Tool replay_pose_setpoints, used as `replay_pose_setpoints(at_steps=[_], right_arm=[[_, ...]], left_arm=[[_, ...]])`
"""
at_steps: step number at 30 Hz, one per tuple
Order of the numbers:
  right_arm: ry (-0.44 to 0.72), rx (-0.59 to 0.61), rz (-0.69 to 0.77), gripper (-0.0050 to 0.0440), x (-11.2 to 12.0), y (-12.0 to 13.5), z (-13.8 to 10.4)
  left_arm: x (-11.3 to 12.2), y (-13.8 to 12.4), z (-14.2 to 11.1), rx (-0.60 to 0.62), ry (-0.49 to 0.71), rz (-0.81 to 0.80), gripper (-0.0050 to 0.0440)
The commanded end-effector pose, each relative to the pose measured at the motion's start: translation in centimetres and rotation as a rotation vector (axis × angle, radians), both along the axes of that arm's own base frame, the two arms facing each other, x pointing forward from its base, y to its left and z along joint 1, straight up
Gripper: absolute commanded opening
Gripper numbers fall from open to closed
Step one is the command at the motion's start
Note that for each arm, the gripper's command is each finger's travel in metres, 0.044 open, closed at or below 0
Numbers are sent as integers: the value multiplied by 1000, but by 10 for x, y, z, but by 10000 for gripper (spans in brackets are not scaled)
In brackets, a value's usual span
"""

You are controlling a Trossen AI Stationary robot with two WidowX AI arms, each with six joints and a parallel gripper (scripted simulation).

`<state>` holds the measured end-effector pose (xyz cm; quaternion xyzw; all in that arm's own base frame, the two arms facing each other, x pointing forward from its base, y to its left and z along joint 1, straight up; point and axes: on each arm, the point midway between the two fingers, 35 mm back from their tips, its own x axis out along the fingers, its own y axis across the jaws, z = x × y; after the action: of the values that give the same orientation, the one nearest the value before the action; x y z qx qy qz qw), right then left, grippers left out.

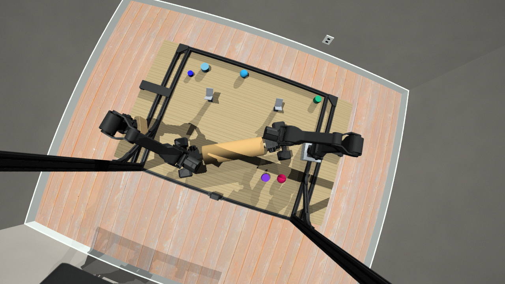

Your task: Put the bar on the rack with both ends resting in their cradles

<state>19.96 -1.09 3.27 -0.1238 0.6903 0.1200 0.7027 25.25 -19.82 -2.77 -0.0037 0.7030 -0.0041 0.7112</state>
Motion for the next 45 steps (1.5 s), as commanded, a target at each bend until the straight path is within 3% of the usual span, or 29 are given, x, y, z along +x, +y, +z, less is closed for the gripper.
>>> replay_pose_setpoints(at_steps=[1, 8, 18, 19, 34, 36, 38, 39, 41, 43, 45], right_arm=[[18, 2, 3, 440, -5, 0, -9], [18, 2, 3, 440, -5, 0, -10], [10, -1, -1, 200, -3, 0, -7], [10, -1, -1, 176, -3, 0, -7], [10, -1, -1, 89, -3, 0, -7], [10, -1, -1, 41, -3, 0, -7], [10, -1, -1, 41, -3, 0, -7], [10, -1, -1, 17, -3, 0, -7], [19, 2, 3, 0, -4, 1, -9], [18, 2, 4, 0, -3, 1, -1], [17, 1, 6, 0, -3, 0, 19]], left_arm=[[-4, 3, -9, 11, 12, -2, 440], [-4, 3, -10, 11, 12, -2, 440], [-2, 1, -7, 4, 5, 2, 200], [-2, 1, -7, 4, 5, 2, 200], [-2, 1, -7, 4, 5, 2, 113], [-2, 1, -7, 4, 5, 2, 100], [-2, 1, -7, 4, 5, 2, 100], [-2, 1, -7, 4, 5, 2, 93], [-3, 2, -9, 11, 11, -3, 45], [-3, 2, -1, 11, 11, -2, 0], [-4, 2, 19, 12, 12, 0, 0]])
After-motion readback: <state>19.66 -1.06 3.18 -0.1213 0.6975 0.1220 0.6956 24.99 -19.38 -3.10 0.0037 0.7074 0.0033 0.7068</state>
